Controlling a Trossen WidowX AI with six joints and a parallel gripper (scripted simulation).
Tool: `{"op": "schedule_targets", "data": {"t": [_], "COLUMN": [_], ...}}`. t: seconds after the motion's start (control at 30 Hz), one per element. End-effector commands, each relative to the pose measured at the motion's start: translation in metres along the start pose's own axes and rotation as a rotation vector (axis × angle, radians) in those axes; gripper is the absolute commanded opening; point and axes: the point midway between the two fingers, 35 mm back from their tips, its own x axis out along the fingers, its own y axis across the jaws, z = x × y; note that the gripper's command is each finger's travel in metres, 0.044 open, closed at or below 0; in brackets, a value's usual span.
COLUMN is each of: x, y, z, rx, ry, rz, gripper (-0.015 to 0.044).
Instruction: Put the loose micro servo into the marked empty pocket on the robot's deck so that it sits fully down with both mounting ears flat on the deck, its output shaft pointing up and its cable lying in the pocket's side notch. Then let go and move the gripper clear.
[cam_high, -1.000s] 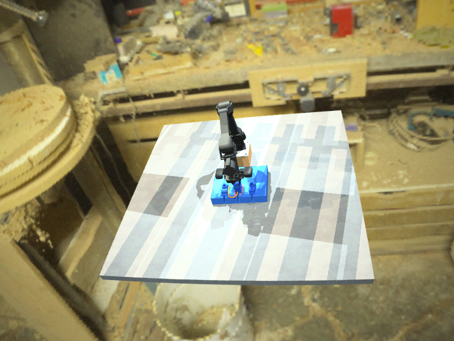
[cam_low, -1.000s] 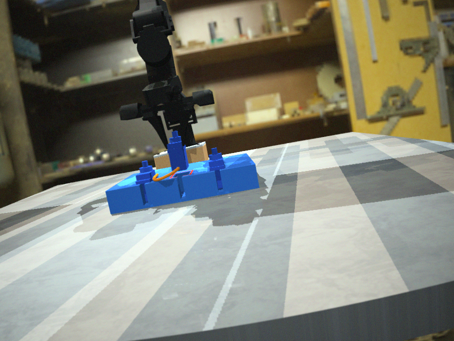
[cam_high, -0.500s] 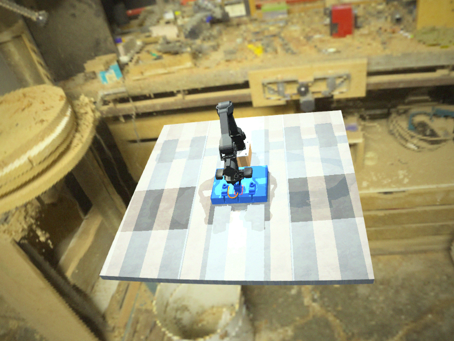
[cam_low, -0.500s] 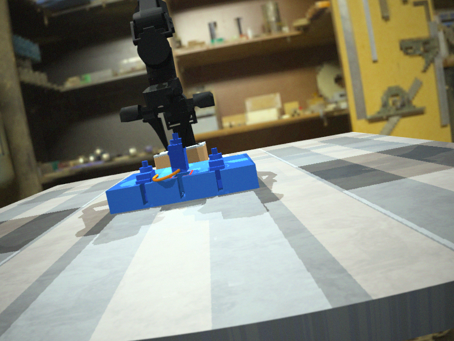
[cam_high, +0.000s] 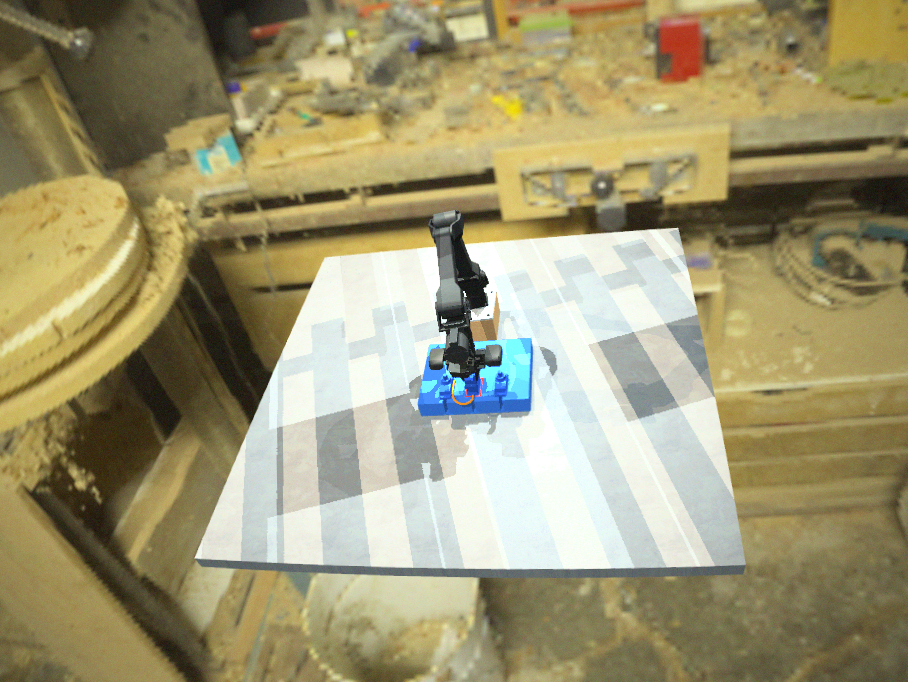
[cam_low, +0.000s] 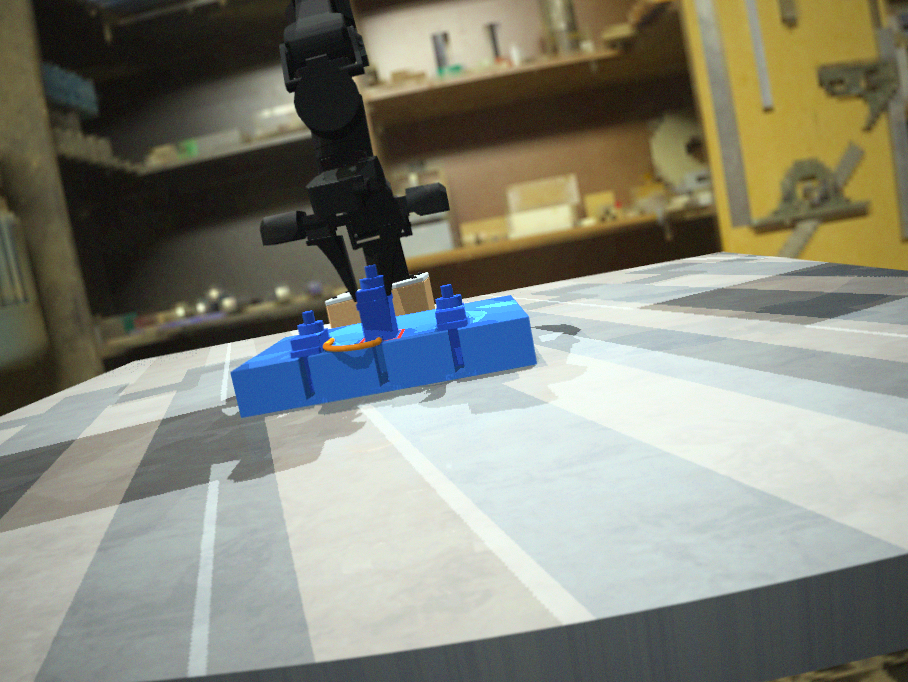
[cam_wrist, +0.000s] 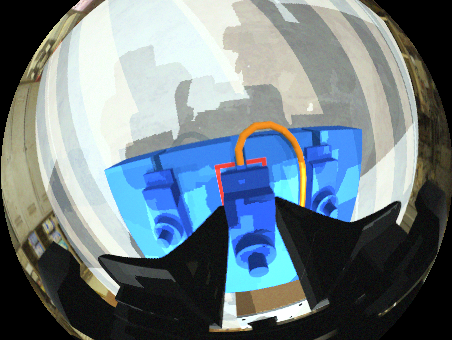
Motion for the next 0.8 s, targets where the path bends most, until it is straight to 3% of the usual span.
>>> {"op": "schedule_targets", "data": {"t": [0.0,0.77], "x": [0.004,0.021], "y": [0.000,0.000], "z": [0.000,0.000], "rx": [-0.002,-0.002], "ry": [0.000,0.000], "rz": [-0.001,-0.001], "gripper": [0.0000,0.0000]}}
